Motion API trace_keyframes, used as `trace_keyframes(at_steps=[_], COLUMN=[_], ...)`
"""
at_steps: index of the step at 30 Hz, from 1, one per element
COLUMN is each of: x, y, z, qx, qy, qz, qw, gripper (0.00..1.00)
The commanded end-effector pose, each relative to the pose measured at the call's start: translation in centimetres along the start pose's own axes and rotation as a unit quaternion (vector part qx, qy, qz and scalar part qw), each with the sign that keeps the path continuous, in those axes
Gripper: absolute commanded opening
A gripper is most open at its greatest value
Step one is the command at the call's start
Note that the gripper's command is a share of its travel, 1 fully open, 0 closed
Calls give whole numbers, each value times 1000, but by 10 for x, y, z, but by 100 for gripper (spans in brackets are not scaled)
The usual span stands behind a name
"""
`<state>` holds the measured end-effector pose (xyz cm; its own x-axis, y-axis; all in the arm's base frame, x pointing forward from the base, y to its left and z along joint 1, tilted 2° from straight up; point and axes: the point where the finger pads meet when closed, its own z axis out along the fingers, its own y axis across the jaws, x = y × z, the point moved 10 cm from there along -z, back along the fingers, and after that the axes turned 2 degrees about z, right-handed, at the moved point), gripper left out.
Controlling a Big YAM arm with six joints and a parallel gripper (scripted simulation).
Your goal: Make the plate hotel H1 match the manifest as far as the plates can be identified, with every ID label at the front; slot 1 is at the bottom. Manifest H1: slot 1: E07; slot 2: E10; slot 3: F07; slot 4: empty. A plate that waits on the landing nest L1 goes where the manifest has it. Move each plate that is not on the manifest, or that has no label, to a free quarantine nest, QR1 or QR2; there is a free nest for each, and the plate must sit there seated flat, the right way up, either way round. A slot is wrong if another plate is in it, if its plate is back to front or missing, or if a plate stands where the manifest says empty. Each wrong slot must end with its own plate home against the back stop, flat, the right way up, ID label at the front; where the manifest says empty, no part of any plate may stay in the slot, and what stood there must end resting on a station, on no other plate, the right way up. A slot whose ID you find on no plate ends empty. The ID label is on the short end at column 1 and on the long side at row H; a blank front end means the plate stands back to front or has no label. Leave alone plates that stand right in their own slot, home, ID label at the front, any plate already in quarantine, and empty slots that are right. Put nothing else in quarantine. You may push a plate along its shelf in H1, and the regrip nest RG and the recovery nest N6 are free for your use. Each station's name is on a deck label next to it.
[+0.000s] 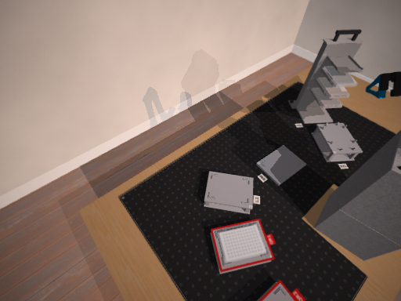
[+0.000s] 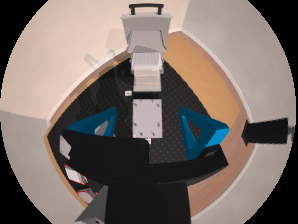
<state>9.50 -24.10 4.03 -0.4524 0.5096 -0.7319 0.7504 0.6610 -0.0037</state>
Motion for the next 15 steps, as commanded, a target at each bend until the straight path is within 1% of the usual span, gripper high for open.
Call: trace_keyframes(at_steps=[1,2,4,7,9,10,11,12,13,15], x=[-19,-25,-25,-35,-33,-25,-27,-26,-25,-25], y=[0,-1,-1,-2,-1,-2,0,0,-2,-2], z=[-4,-6,-6,-12,-13,-13,-10,-9,-13,-13], qx=[-3,-2,-2,0,-1,1,-5,-5,1,1], qy=[-12,-16,-16,-19,-16,-12,-5,-3,-12,-12], qz=[-13,-13,-13,-14,-13,-6,-10,-9,-6,-6], qw=[1000,1000,1000,1000,1000,1000,1000,1000,1000,1000], gripper=[100,100,100,100,100,100,100,100,100,100])
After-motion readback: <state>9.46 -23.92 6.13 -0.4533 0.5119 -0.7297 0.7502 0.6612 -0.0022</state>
